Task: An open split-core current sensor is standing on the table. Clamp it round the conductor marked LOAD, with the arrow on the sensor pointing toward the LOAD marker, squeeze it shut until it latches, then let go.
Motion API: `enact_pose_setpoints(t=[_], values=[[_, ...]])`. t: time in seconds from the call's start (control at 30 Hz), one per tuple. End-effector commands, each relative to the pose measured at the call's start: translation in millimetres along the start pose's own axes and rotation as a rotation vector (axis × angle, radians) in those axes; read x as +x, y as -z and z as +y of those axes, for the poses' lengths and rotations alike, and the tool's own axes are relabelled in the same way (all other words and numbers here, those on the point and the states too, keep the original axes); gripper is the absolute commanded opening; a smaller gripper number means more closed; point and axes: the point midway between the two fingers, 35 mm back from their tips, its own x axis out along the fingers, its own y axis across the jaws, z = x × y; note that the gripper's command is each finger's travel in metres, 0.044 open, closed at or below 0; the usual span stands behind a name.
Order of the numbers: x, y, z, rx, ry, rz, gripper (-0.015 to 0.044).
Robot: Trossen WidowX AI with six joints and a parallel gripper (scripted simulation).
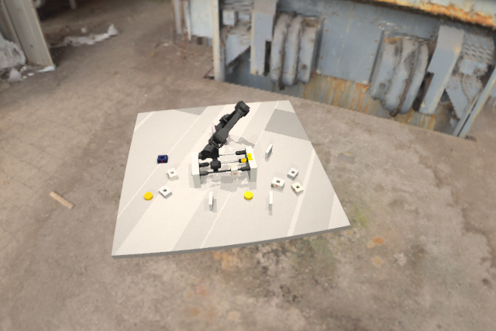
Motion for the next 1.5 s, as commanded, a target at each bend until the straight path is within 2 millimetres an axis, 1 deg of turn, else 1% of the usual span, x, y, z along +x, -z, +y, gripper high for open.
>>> enact_pose_setpoints(t=[0.0,0.97,1.37,1.47], values=[[-0.3,0.0,0.0,0.000,0.000,0.000,0.0000],[-0.3,0.0,0.0,0.001,0.000,0.000,0.0000],[-15.7,-0.2,0.5,0.006,0.029,0.005,0.0000],[-16.8,-0.2,0.5,0.007,0.031,0.005,0.0000]])
